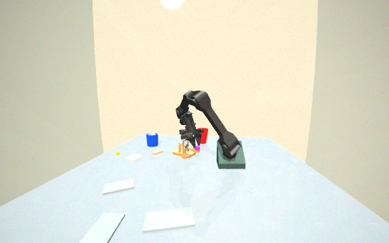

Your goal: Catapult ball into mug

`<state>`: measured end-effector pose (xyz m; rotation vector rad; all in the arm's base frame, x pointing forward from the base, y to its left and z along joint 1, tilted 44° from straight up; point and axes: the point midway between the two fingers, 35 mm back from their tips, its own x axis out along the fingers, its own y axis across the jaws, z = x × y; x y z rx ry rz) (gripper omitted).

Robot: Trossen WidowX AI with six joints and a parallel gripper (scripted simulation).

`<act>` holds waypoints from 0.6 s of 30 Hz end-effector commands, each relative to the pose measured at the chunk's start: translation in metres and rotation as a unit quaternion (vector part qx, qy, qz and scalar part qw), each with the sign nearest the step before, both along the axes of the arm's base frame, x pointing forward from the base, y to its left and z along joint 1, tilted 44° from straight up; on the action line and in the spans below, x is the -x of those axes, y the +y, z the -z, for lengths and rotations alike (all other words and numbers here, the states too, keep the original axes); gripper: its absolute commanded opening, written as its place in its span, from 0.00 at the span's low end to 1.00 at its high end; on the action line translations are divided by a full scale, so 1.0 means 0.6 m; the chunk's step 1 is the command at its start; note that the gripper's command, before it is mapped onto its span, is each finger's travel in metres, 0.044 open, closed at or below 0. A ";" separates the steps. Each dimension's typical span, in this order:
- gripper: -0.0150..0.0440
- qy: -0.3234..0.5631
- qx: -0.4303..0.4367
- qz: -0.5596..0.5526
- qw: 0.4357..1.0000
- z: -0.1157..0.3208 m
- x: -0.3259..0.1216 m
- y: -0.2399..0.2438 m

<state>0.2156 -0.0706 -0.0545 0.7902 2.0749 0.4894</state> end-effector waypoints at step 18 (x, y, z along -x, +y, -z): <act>1.00 -0.141 0.145 0.107 0.974 -0.059 -0.131 -0.158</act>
